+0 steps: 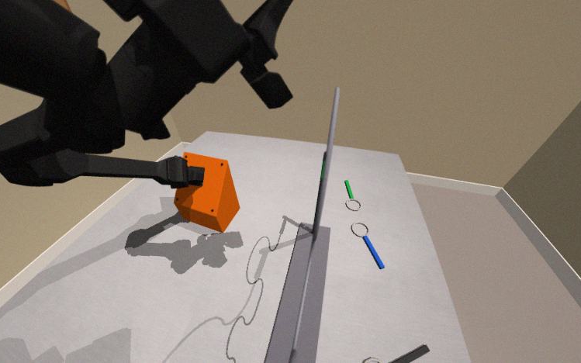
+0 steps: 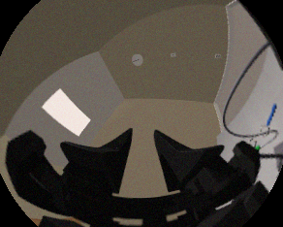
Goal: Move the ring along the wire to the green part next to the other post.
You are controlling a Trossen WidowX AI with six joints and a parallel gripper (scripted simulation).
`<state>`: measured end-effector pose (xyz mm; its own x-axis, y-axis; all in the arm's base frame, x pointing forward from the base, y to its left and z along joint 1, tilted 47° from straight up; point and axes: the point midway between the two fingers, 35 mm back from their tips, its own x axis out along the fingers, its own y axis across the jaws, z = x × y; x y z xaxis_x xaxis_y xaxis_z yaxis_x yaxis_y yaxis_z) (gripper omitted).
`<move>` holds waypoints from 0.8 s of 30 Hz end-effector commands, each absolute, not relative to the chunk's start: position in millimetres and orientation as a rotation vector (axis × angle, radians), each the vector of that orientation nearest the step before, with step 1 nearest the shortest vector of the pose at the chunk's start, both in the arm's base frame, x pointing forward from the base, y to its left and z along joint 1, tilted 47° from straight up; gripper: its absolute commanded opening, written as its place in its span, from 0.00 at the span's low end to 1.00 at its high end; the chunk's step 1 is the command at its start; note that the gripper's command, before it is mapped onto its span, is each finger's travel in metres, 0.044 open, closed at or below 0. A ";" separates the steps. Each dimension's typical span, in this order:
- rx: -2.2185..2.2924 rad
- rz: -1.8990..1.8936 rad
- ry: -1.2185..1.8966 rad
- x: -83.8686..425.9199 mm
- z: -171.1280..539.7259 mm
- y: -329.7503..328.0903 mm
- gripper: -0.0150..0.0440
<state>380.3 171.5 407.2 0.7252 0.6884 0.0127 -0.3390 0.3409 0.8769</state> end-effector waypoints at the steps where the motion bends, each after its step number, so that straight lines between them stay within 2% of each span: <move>1: 0.966 0.632 0.319 390.4 414.9 135.8 0.53; 10: 0.815 0.442 0.153 404.1 428.2 36.3 0.53; 20: 0.629 0.211 0.017 390.2 442.3 -72.7 0.53; 24: 0.579 0.176 0.009 389.6 441.6 -93.8 0.53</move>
